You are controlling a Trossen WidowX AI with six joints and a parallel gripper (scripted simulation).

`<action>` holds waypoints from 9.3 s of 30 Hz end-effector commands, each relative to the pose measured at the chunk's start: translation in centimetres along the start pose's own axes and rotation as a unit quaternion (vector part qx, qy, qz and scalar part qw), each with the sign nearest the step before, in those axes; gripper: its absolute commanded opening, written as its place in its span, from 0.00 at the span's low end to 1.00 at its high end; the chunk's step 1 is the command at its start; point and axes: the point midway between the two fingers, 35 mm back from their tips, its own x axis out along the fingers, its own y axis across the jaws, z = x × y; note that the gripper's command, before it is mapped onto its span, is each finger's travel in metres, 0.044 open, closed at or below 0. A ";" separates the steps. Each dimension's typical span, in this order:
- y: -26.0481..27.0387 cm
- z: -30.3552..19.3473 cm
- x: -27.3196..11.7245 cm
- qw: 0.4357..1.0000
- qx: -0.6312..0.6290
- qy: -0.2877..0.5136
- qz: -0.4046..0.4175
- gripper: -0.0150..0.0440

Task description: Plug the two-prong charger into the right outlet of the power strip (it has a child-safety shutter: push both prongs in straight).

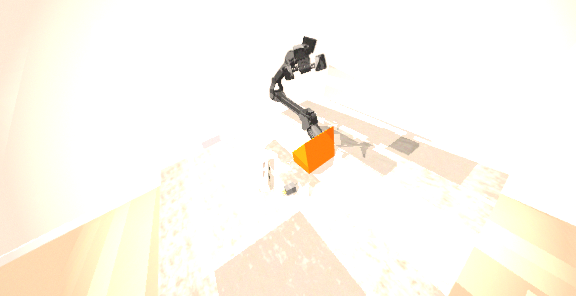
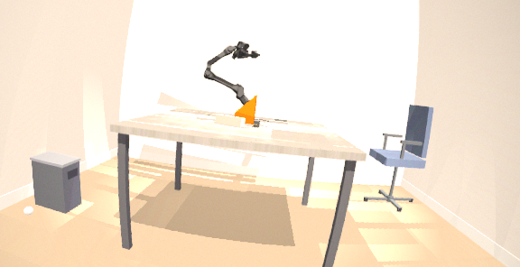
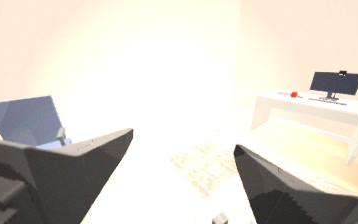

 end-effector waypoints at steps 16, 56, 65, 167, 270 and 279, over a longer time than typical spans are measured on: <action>-1.4 -1.3 6.0 0.991 0.049 0.091 -0.082 1.00; -8.5 -9.0 18.0 0.915 0.125 0.298 -0.240 1.00; -9.9 -11.5 19.6 0.895 0.132 0.341 -0.256 1.00; -18.5 -40.4 24.0 0.633 0.333 0.587 -0.379 1.00; -21.5 -39.0 10.8 0.588 0.423 0.527 -0.445 0.25; -21.5 -39.6 9.5 0.581 0.431 0.520 -0.454 0.25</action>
